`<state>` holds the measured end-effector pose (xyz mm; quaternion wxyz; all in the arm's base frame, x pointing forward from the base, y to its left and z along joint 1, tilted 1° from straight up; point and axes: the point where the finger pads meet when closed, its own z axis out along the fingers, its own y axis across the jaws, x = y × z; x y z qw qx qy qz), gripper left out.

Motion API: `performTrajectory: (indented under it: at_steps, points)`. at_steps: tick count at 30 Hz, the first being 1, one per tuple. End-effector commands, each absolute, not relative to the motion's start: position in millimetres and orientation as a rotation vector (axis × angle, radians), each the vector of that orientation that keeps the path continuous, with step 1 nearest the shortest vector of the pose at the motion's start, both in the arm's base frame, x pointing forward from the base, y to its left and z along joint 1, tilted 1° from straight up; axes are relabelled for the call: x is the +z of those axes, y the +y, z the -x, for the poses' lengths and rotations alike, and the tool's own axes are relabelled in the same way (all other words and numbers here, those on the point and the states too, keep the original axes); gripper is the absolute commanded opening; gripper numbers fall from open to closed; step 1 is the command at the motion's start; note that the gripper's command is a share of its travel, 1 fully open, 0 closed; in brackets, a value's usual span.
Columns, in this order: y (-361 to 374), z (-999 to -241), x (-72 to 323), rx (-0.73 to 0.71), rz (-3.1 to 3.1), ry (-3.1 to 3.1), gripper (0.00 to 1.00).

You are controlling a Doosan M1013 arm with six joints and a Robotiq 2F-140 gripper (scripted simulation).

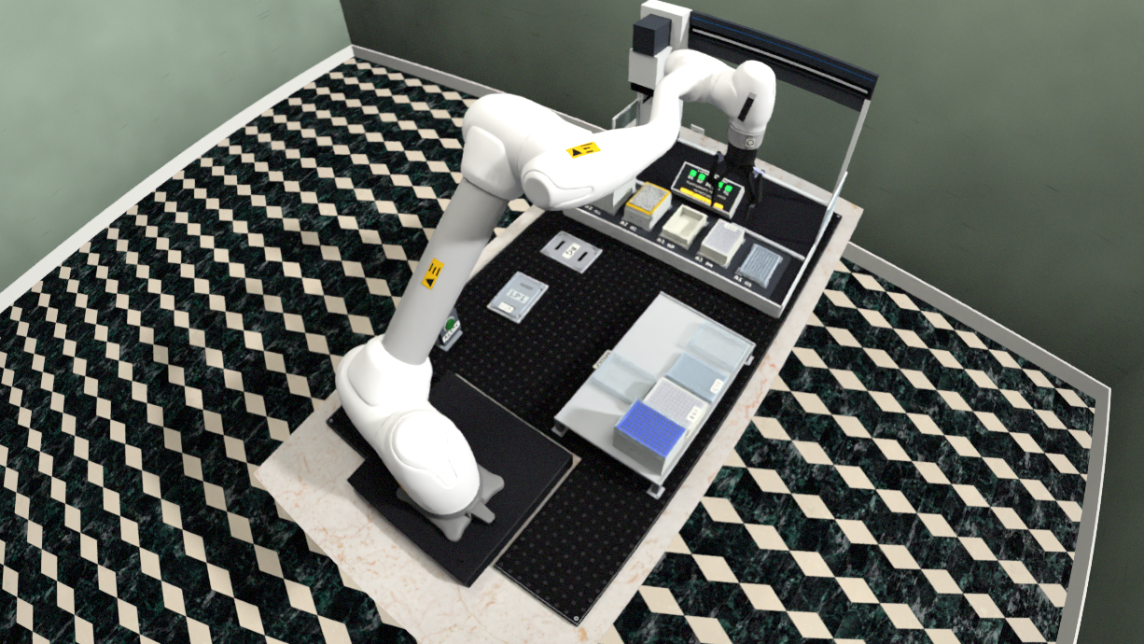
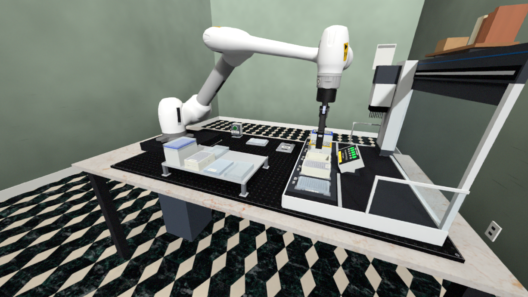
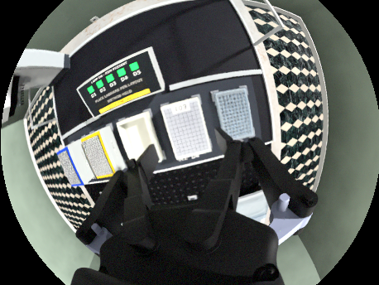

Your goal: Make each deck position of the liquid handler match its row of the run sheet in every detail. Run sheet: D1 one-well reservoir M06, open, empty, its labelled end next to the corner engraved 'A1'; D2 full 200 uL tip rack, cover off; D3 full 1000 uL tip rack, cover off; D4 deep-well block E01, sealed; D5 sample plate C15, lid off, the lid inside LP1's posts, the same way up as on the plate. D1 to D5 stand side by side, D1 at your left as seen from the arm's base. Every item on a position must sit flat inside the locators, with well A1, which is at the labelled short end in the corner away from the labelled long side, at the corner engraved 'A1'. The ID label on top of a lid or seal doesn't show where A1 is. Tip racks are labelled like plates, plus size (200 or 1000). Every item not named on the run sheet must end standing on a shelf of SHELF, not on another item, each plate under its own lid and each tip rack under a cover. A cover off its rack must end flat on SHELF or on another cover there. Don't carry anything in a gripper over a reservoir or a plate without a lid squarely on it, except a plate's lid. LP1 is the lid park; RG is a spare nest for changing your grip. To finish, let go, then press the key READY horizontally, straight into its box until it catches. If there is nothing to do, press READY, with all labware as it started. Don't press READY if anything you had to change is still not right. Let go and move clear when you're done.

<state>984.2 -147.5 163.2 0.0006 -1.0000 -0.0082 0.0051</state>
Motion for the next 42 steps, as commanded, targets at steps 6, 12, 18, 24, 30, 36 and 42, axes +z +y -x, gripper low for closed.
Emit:
performTrajectory:
  at_steps: [6,12,18,24,30,36,42]
  points:
    - [-147,-984,155,0.013,3.140,-0.026,0.66]
    - [-147,-984,145,0.013,3.140,-0.026,0.66]
    - [-147,-984,135,0.013,3.140,-0.026,0.66]
    - [-147,-984,128,0.013,3.140,-0.026,0.66]
    - [-147,-984,118,0.013,3.140,-0.026,0.66]
    - [-147,-984,108,0.013,3.140,-0.026,0.66]
    - [-147,-984,102,0.013,3.140,-0.026,0.66]
